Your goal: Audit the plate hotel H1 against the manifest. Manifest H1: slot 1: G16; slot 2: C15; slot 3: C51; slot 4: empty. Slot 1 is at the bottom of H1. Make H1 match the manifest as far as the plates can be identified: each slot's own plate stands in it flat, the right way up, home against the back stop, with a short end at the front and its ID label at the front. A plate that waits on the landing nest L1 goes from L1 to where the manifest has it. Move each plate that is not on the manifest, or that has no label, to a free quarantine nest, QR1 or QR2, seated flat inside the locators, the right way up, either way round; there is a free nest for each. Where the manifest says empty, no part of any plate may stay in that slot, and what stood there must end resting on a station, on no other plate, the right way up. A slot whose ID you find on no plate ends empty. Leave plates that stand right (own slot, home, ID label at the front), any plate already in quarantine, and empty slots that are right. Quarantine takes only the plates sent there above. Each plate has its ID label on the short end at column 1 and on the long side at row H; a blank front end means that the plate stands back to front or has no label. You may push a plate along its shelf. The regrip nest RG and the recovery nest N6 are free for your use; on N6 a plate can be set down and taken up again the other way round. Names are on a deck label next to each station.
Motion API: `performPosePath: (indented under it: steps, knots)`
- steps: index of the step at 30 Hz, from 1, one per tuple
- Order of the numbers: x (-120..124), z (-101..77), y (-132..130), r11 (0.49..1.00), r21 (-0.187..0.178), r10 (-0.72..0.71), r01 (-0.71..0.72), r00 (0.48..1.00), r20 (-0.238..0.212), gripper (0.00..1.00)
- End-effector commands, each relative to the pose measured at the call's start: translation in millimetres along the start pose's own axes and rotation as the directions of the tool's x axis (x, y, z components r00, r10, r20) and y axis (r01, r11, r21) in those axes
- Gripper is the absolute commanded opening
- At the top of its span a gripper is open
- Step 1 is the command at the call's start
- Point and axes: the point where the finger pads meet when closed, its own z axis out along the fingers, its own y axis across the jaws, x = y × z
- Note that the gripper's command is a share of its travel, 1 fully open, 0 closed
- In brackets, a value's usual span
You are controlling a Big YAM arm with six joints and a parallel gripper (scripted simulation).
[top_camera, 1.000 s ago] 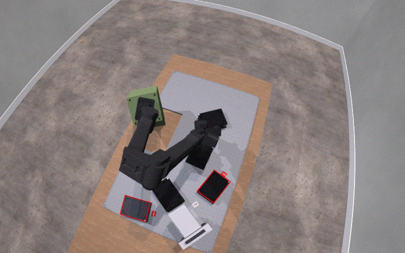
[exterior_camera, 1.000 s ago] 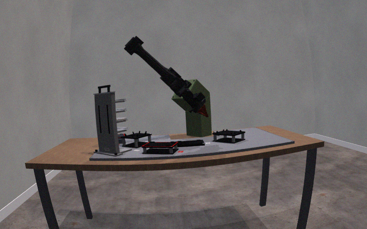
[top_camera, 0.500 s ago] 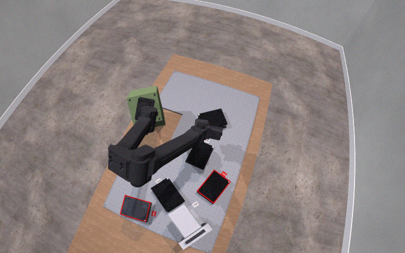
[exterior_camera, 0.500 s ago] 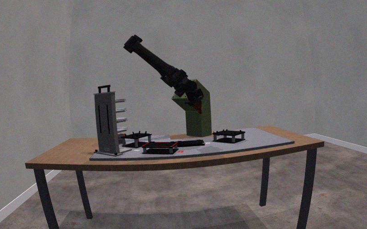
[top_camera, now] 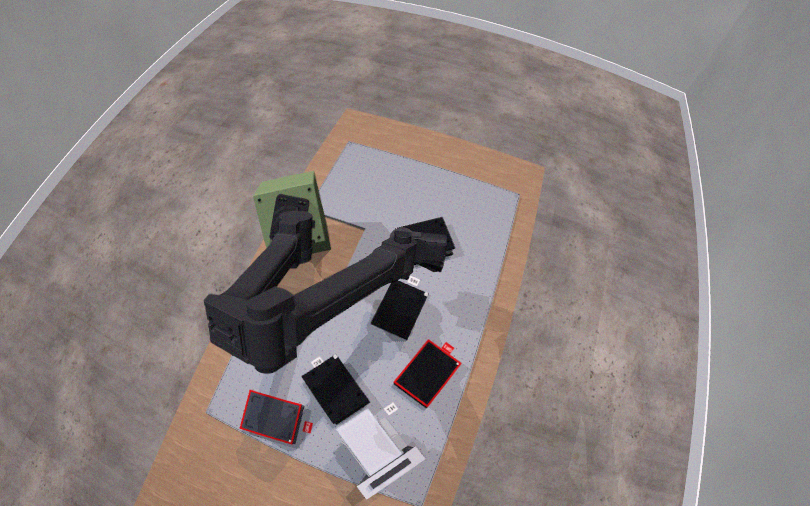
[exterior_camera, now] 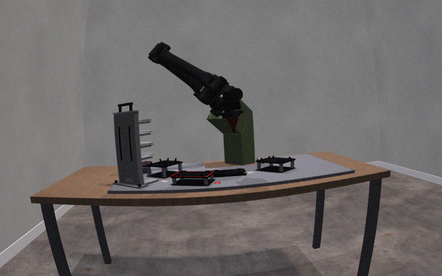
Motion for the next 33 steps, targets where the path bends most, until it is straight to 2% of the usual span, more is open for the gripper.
performPosePath:
  steps: [1,2,4,6,8,9,19,23,24,25,33]
  knots:
    - [-18.7,-20.1,-1.1,0.995,0.007,0.101,-0.101,0.993,0.056,0.00]
    - [-19.0,-22.5,-3.8,0.995,0.006,0.101,-0.102,0.993,0.057,0.00]
    - [-15.6,-25.9,-8.2,0.993,0.039,0.113,-0.116,0.991,0.068,0.00]
    - [-15.6,-25.9,-8.2,0.993,0.039,0.113,-0.116,0.991,0.068,0.00]
    - [-15.2,-29.5,-10.0,0.988,0.077,0.126,-0.132,0.989,0.083,0.00]
    - [-20.2,-35.1,-12.5,0.987,0.074,0.139,-0.146,0.986,0.095,0.00]
    - [-21.0,-61.8,-20.5,0.986,0.070,0.142,-0.149,0.985,0.096,0.00]
    - [-21.0,-62.0,-23.7,0.987,0.068,0.142,-0.149,0.985,0.095,0.00]
    - [-9.3,-52.8,-32.6,0.986,0.087,0.138,-0.143,0.988,0.064,0.00]
    - [-6.7,-52.1,-35.4,0.988,0.088,0.122,-0.126,0.991,0.059,0.00]
    - [-3.7,-53.2,-61.1,0.989,0.089,0.117,-0.122,0.992,0.055,0.00]
